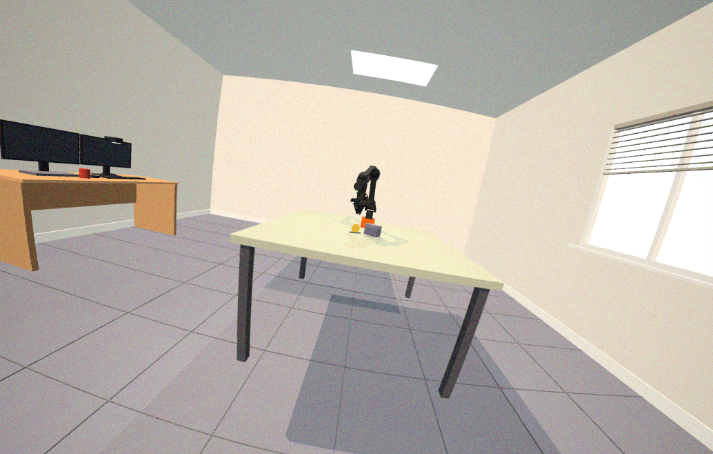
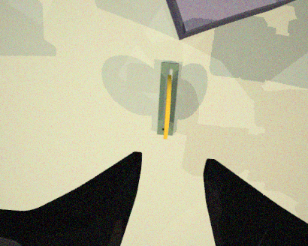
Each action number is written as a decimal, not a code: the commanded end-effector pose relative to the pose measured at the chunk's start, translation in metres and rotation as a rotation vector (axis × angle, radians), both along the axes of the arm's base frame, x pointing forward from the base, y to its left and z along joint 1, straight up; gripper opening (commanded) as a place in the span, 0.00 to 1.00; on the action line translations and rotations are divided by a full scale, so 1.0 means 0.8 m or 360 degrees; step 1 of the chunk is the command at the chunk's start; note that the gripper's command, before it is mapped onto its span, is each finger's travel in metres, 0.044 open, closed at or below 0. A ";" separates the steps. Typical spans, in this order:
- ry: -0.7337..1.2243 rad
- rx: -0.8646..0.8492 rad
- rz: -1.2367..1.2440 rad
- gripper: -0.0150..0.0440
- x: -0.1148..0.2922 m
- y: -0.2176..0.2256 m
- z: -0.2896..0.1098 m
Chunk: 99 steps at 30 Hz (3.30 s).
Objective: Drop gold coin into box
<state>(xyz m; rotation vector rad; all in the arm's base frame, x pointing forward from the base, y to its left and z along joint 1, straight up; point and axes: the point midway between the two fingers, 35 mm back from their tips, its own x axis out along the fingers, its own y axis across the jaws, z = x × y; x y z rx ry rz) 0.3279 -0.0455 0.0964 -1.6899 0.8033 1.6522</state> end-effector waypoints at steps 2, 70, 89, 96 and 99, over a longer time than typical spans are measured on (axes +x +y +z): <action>0.0001 -0.0017 0.0041 0.53 -0.002 0.000 -0.004; 0.0002 -0.0017 0.0041 0.25 -0.002 0.000 -0.151; 0.0001 -0.0017 0.0041 0.25 0.001 -0.001 -0.123; 0.0001 -0.0017 0.0041 0.25 0.002 -0.001 -0.101; 0.0001 -0.0017 0.0041 0.25 0.002 -0.001 -0.091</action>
